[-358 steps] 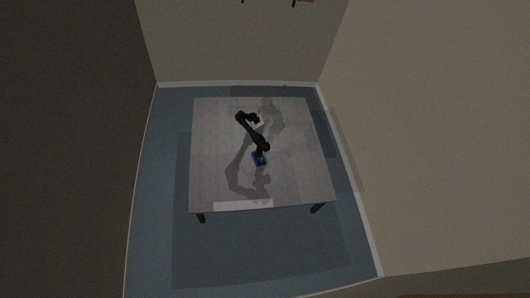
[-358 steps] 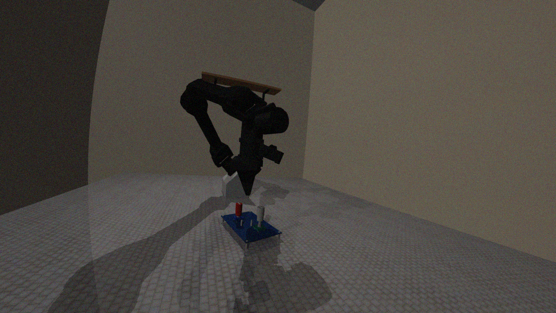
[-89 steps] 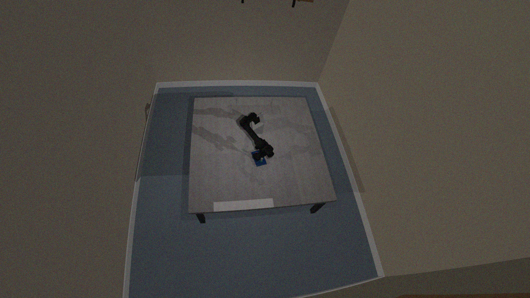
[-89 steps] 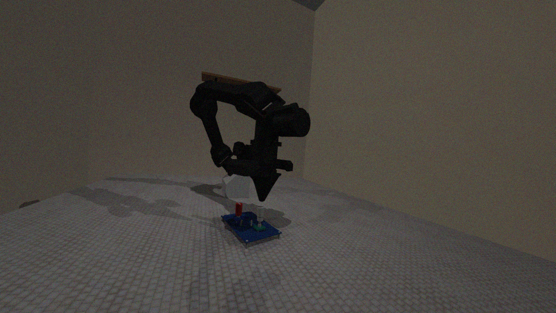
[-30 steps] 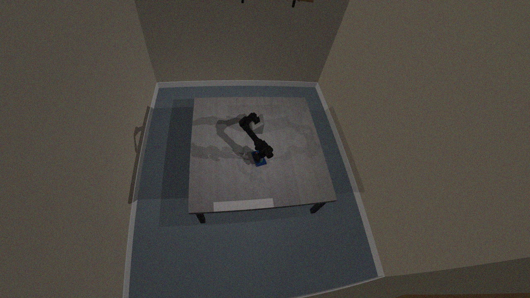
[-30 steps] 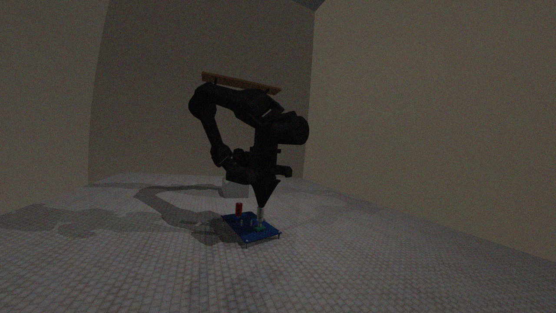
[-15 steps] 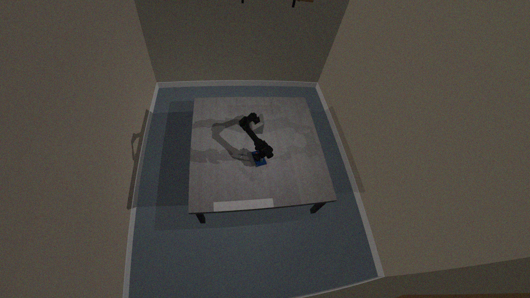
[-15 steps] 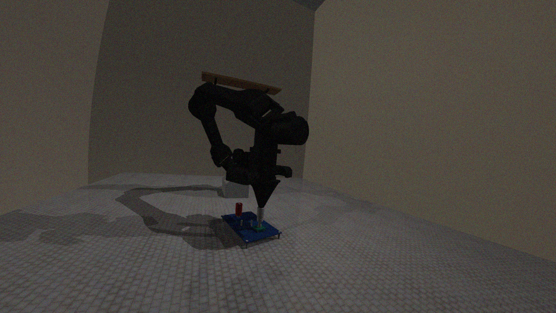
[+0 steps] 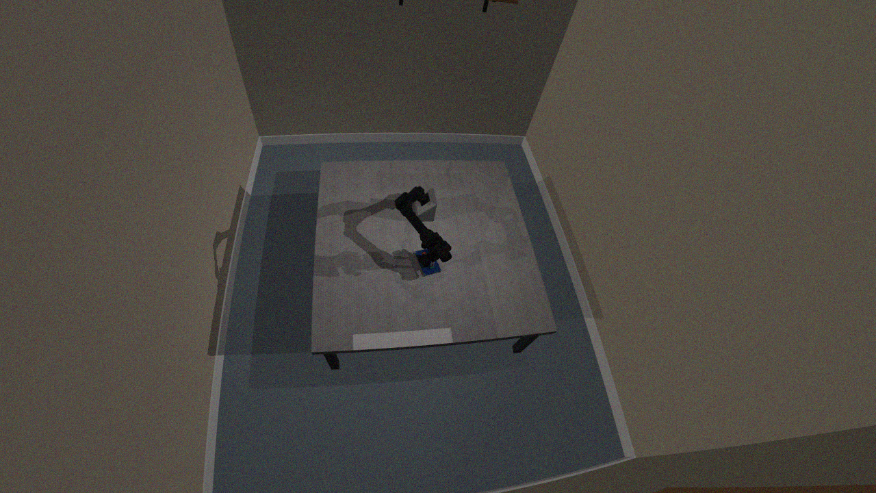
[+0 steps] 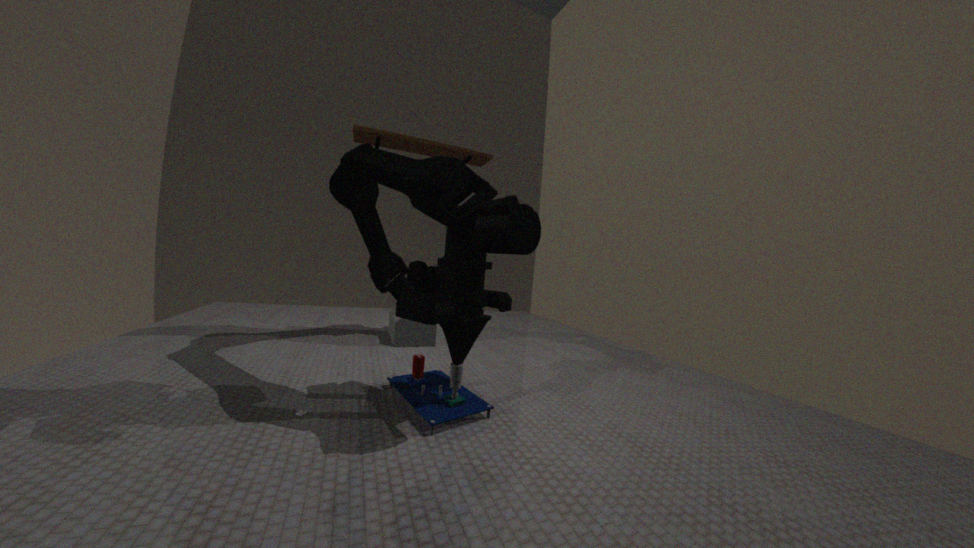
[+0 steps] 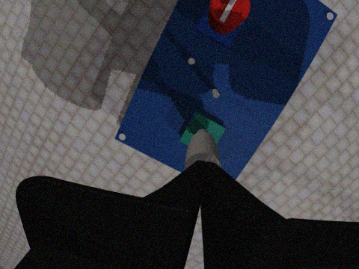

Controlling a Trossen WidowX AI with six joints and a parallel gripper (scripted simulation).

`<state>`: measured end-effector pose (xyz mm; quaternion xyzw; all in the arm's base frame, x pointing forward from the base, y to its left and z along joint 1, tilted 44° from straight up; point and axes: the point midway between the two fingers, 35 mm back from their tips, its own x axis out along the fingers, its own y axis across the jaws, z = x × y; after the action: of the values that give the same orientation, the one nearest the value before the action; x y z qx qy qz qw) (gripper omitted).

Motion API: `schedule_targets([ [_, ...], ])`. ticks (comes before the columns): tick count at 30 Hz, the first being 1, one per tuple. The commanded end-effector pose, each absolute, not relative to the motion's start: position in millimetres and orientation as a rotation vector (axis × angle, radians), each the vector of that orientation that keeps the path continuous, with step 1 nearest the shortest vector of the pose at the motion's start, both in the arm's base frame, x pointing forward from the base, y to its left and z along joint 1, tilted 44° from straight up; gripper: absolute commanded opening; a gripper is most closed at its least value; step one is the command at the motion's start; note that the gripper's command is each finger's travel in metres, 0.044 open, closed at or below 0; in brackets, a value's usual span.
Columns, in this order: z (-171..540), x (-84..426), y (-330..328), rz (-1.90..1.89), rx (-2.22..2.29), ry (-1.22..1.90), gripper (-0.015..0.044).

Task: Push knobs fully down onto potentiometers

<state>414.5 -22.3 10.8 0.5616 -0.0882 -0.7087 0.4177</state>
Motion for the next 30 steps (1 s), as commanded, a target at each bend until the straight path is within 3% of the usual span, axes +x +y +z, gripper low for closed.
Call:
schedule_targets([
  [1,7.6,415.4,-28.1,-1.78,1.412,-0.231,0.0],
  [30,5.1,415.4,-30.6,-1.78,1.412,-0.231,0.0],
])
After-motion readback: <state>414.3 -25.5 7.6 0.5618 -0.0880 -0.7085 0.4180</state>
